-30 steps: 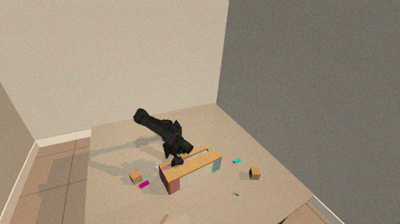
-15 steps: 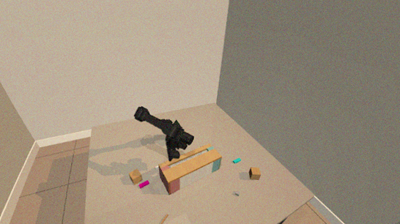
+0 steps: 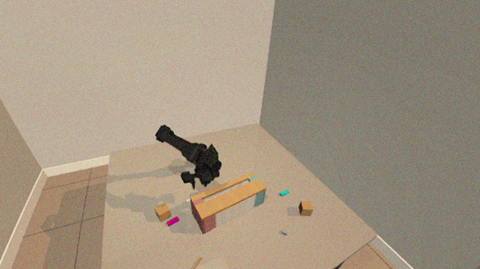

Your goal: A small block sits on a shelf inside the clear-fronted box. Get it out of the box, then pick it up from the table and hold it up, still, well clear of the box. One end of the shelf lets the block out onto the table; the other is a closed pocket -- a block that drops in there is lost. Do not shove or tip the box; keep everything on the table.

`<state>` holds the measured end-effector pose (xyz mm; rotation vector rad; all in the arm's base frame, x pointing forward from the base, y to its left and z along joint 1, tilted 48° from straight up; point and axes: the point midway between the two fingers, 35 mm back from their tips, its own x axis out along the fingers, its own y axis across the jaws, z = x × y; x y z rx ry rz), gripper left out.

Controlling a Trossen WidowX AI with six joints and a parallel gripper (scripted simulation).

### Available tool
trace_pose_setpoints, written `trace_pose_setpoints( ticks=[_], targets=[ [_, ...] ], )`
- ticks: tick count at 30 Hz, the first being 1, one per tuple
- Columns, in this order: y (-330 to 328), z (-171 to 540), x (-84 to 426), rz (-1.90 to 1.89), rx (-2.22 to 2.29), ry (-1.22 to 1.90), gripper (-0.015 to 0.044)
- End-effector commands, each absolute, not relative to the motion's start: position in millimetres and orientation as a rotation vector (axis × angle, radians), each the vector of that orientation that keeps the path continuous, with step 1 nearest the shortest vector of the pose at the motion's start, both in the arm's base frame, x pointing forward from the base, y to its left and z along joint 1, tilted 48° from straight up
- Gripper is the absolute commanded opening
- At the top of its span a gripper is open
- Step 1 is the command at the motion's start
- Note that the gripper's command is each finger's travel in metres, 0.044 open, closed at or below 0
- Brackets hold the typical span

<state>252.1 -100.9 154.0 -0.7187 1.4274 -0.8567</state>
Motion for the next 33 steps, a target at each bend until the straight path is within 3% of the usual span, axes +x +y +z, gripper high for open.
trace_pose_setpoints(
  ticks=[1,11,24,33],
  targets=[
    [-104,161,241,-1.249,0.019,0.908,0.0285],
    [-107,172,231,-1.478,0.922,0.207,0.0285],
    [-109,184,224,-1.438,1.878,-0.608,0.0285],
    [-109,185,223,-1.424,1.945,-0.669,0.0285]
  ],
)
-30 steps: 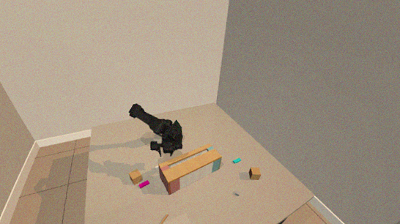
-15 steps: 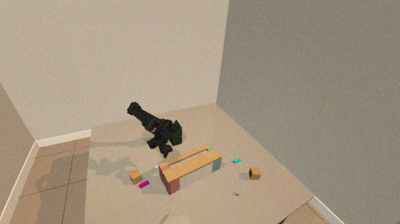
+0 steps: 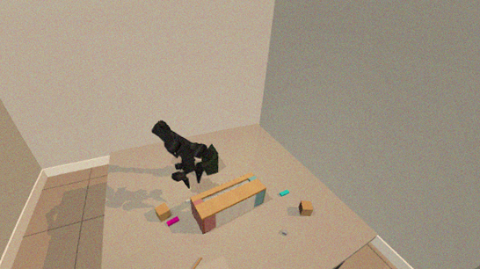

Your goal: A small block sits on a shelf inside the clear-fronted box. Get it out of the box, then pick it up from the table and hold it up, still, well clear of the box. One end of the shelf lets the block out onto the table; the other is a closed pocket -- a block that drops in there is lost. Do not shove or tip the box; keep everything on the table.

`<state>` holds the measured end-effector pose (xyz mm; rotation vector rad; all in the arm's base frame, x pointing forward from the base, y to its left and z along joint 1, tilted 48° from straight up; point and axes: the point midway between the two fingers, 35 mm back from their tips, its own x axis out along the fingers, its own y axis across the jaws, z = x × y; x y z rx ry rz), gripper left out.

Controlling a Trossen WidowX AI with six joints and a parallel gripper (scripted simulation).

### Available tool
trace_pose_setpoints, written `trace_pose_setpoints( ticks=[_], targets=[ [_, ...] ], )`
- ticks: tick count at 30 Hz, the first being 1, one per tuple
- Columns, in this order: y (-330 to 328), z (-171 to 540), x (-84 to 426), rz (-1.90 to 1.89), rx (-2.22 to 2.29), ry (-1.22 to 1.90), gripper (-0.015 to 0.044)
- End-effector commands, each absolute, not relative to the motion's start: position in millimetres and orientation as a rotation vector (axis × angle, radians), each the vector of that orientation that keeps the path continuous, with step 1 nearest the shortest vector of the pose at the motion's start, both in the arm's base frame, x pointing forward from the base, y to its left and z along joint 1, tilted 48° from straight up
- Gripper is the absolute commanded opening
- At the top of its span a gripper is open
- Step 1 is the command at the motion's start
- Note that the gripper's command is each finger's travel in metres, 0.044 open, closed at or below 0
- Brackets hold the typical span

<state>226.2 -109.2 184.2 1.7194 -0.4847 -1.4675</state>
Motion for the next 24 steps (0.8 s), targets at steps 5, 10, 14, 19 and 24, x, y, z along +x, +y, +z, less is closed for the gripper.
trace_pose_setpoints(
  ticks=[5,10,14,19,24],
  targets=[
    [-109,185,223,-1.424,1.945,-0.669,0.0285],
    [-129,163,224,-1.438,1.952,-0.665,0.0285],
    [-164,132,216,-1.430,1.950,-0.668,0.0285],
    [-177,122,211,-1.419,1.943,-0.673,0.0285],
    [-181,118,211,-1.420,1.944,-0.672,0.0285]
  ],
)
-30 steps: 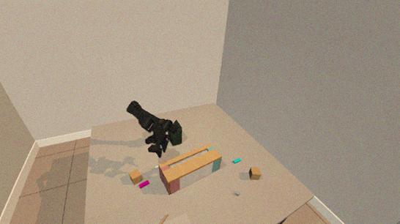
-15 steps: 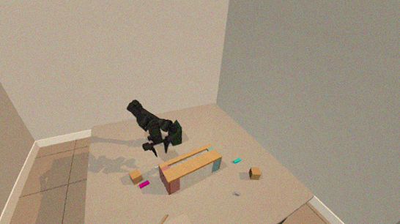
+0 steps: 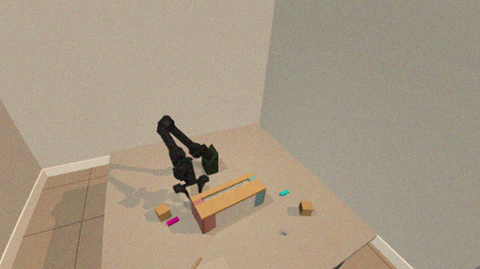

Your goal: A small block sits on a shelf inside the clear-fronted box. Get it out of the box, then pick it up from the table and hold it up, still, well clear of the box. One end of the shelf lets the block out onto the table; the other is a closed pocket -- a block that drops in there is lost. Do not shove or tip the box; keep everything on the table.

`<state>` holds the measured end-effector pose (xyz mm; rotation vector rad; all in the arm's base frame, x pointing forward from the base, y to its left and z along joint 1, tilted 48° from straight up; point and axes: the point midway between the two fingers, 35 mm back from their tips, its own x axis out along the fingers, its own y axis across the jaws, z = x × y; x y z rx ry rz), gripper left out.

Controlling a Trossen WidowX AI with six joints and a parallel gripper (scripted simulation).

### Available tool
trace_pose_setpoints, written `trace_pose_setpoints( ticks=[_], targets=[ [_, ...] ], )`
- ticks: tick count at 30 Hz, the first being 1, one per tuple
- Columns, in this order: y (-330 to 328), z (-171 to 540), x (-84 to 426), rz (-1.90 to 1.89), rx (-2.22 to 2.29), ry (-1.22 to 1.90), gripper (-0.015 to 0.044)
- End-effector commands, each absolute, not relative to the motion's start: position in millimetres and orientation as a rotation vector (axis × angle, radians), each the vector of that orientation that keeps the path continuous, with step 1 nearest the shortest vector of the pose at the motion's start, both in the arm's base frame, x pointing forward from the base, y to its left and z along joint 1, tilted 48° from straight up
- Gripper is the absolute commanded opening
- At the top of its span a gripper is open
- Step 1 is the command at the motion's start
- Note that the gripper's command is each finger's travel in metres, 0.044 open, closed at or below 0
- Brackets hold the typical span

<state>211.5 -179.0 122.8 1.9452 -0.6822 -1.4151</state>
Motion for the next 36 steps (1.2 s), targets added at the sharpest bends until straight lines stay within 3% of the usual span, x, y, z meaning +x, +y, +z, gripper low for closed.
trace_pose_setpoints(
  ticks=[1,35,36],
  targets=[
    [-182,117,211,-1.421,1.944,-0.672,0.0285],
    [-222,83,204,-1.418,1.940,-0.674,0.0285],
    [-222,83,204,-1.418,1.940,-0.674,0.0259]
  ],
)
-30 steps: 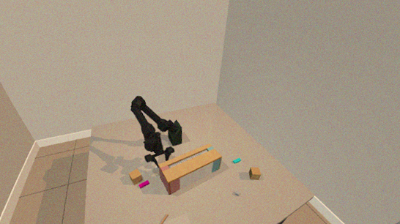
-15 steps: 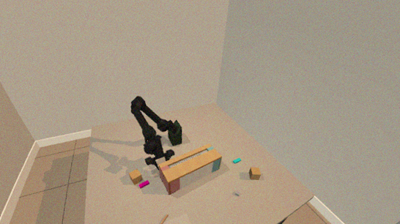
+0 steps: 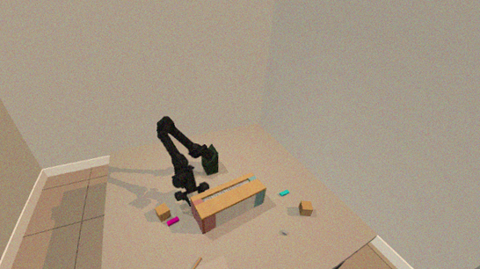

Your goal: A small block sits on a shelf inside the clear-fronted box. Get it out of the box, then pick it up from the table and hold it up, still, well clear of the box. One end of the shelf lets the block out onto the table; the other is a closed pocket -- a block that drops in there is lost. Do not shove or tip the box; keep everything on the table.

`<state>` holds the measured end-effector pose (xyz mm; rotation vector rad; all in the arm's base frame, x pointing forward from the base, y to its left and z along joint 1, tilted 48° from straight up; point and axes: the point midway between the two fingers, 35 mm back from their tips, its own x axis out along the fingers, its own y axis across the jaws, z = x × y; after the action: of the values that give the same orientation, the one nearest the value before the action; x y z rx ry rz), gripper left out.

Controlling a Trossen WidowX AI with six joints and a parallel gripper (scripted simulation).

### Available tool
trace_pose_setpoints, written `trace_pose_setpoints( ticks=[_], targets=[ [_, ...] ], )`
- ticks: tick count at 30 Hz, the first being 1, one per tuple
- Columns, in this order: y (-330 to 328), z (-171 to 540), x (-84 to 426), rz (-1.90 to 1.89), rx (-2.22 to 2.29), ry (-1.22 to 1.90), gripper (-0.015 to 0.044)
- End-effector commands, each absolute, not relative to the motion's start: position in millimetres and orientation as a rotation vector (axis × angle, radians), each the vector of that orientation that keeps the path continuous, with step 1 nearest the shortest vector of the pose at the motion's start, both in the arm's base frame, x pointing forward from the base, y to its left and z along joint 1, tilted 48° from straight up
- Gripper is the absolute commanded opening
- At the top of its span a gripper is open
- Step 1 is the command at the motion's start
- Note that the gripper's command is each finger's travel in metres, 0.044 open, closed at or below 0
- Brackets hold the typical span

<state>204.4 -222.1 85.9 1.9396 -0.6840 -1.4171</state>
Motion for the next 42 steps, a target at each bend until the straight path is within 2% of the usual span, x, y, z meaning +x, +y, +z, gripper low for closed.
trace_pose_setpoints(
  ticks=[1,6,9,12,27,42],
  targets=[
    [-222,83,204,-1.418,1.940,-0.674,0.0233],
    [-222,83,204,-1.418,1.940,-0.674,0.0101],
    [-222,83,204,-1.418,1.940,-0.674,0.0081],
    [-218,87,206,-1.420,1.942,-0.674,0.0002],
    [-177,125,212,-1.422,1.937,-0.672,0.0000],
    [-163,120,212,-1.462,1.450,-0.191,0.0000]
  ],
)
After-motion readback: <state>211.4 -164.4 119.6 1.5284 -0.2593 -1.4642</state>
